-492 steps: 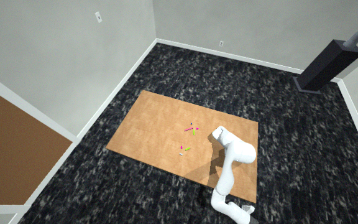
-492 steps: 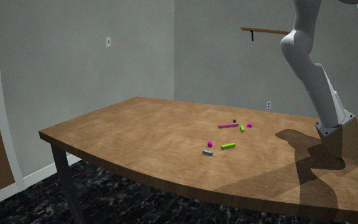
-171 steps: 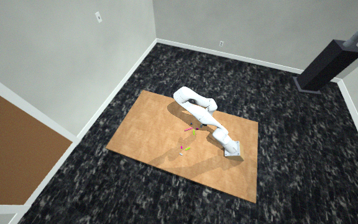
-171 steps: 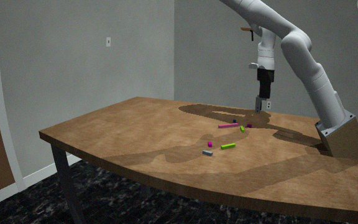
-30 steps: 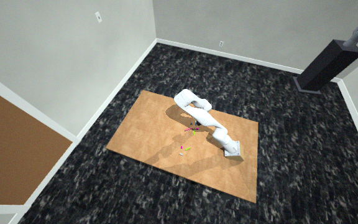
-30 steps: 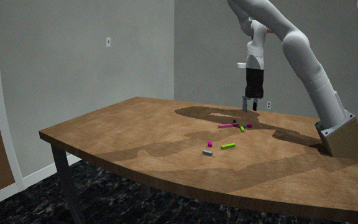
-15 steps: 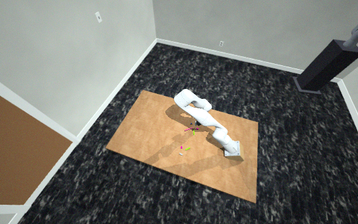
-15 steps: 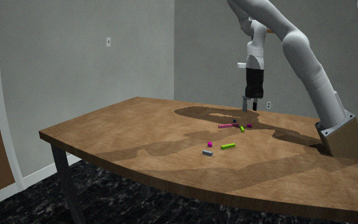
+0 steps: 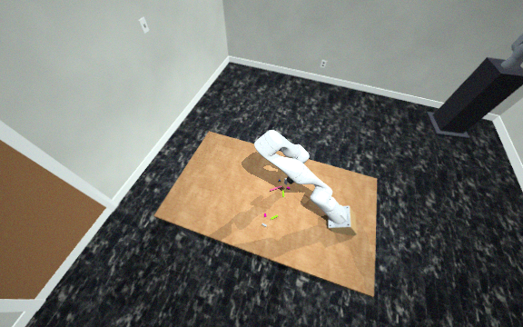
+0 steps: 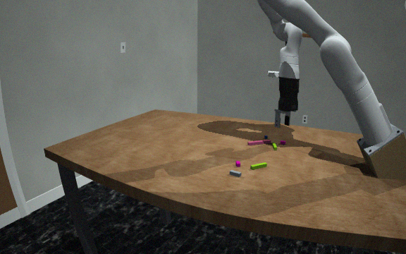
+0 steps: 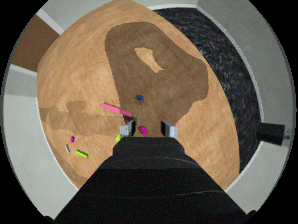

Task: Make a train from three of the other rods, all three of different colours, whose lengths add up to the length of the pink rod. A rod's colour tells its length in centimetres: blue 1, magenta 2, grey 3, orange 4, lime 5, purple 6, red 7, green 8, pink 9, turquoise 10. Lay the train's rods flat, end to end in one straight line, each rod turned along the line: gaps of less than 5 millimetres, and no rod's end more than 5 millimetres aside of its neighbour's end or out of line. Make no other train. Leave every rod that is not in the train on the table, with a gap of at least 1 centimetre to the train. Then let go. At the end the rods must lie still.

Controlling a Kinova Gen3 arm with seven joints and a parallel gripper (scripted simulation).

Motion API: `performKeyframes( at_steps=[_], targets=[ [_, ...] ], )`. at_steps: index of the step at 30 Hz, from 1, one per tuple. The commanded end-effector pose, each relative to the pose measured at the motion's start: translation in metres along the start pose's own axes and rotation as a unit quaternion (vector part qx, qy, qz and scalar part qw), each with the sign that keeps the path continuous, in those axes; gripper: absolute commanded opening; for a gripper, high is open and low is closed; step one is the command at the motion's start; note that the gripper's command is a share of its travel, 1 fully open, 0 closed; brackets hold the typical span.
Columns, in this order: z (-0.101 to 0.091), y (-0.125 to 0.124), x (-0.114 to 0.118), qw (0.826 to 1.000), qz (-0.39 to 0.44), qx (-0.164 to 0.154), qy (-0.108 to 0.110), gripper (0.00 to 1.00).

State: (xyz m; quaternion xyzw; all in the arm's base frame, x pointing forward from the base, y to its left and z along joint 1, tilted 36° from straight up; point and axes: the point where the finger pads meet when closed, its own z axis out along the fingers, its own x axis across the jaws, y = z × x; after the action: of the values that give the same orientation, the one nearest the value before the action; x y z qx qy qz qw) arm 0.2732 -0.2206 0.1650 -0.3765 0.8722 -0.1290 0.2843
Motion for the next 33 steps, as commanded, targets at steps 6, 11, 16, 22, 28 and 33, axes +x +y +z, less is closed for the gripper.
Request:
performKeyframes(
  at_steps=[6, 11, 16, 22, 28, 33],
  targets=[
    [-0.001, 0.000, -0.004, 0.997, -0.072, 0.001, 0.000, 1.00],
    [-0.001, 0.001, -0.008, 0.988, -0.152, 0.001, 0.000, 1.00],
    [-0.001, 0.003, -0.013, 0.971, -0.241, 0.001, 0.000, 1.00],
    [-0.002, 0.005, -0.017, 0.950, -0.312, 0.001, 0.000, 1.00],
    [-0.002, 0.008, -0.021, 0.911, -0.413, 0.001, 0.000, 1.00],
    [-0.002, 0.012, -0.024, 0.874, -0.486, 0.001, 0.000, 1.00]
  ],
)
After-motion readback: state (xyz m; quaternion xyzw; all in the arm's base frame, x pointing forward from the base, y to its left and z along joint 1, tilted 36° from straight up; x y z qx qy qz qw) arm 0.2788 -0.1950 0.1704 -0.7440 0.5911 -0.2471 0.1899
